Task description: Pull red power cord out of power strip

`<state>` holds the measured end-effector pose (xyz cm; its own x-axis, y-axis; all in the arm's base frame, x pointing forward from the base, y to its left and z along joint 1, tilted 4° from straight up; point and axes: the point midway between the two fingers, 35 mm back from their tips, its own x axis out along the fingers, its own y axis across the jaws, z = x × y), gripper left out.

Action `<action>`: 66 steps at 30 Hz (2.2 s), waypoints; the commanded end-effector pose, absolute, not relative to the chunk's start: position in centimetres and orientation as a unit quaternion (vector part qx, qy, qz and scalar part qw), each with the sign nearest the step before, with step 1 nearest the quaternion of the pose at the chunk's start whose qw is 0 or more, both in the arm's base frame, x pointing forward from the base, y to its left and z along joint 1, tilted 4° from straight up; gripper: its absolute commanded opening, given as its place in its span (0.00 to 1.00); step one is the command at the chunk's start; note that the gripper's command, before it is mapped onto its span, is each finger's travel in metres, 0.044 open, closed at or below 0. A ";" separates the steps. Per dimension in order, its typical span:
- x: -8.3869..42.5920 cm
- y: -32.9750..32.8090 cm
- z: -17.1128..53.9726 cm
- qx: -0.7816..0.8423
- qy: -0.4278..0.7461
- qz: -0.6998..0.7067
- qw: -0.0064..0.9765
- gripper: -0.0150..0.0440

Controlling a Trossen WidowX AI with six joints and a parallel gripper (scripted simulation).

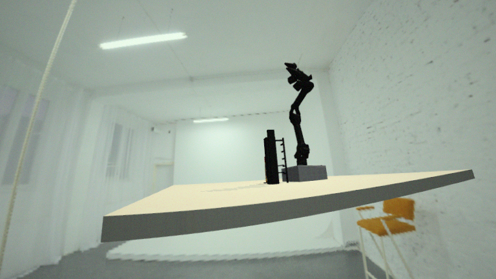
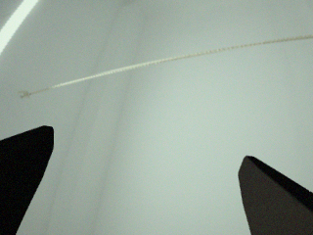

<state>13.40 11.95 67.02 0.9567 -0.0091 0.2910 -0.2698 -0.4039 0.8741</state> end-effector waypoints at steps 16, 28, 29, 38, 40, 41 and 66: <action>19.2 17.9 66.4 0.648 -0.216 0.131 0.719 0.53; 30.1 20.6 58.9 0.495 -0.175 0.095 0.846 0.53; 31.2 20.5 57.9 0.485 -0.165 0.088 0.854 0.53; 39.3 16.3 47.4 0.426 -0.040 -0.002 0.904 0.53; 40.6 14.7 44.7 0.420 -0.007 -0.030 0.907 0.53; 41.2 13.8 43.3 0.418 0.010 -0.045 0.907 0.53; 28.4 -8.6 12.9 0.535 0.387 -0.533 0.529 0.53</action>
<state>31.58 -7.81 14.92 0.2617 -0.2078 -0.9425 0.9627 -0.0139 0.2704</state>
